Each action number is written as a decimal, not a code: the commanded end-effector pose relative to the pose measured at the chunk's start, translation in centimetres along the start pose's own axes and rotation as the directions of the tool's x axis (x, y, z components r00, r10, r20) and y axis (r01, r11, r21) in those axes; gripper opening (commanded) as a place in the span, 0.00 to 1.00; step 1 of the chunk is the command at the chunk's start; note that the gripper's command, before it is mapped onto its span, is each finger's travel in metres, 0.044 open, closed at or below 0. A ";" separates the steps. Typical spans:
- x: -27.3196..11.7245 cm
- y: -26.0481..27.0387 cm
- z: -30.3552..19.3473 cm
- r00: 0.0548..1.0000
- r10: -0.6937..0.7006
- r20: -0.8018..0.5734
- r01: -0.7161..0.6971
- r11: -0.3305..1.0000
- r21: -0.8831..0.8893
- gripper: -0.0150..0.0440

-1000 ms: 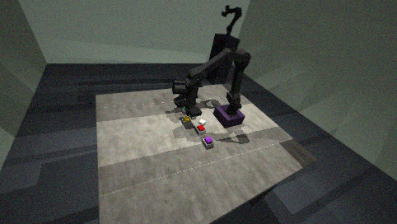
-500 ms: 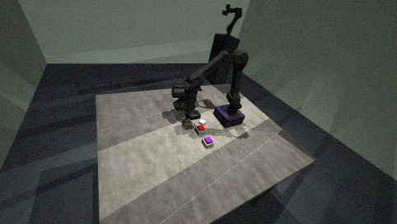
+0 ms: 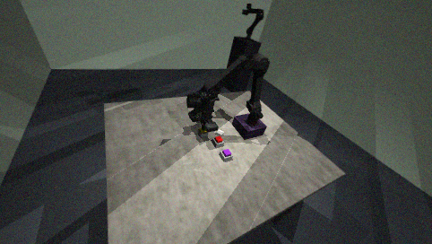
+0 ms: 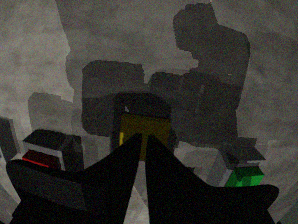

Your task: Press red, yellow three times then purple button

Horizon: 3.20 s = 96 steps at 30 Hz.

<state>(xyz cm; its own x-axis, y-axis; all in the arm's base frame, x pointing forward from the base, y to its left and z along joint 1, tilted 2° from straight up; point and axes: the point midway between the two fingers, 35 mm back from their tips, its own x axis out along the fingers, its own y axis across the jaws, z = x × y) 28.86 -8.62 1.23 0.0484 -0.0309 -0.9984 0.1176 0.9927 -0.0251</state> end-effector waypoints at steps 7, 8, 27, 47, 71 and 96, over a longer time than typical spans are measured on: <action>0.1 0.0 -0.1 1.000 0.002 -0.004 -0.002 1.000 -0.006 0.29; -0.2 0.0 0.0 1.000 0.000 -0.001 0.000 1.000 0.000 0.29; -1.6 0.0 0.0 1.000 0.002 -0.004 -0.002 1.000 -0.006 0.29; 0.1 0.0 -0.1 1.000 0.002 -0.004 -0.002 1.000 -0.006 0.29; -9.4 0.0 0.0 1.000 0.002 -0.004 -0.002 1.000 -0.006 0.29; -5.7 18.8 -4.7 1.000 0.019 -0.008 -0.019 1.000 -0.005 0.29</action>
<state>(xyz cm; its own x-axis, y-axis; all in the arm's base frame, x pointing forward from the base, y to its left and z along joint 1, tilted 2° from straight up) 26.46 10.98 9.03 0.0656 0.0057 -0.9978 0.1013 0.9948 0.0123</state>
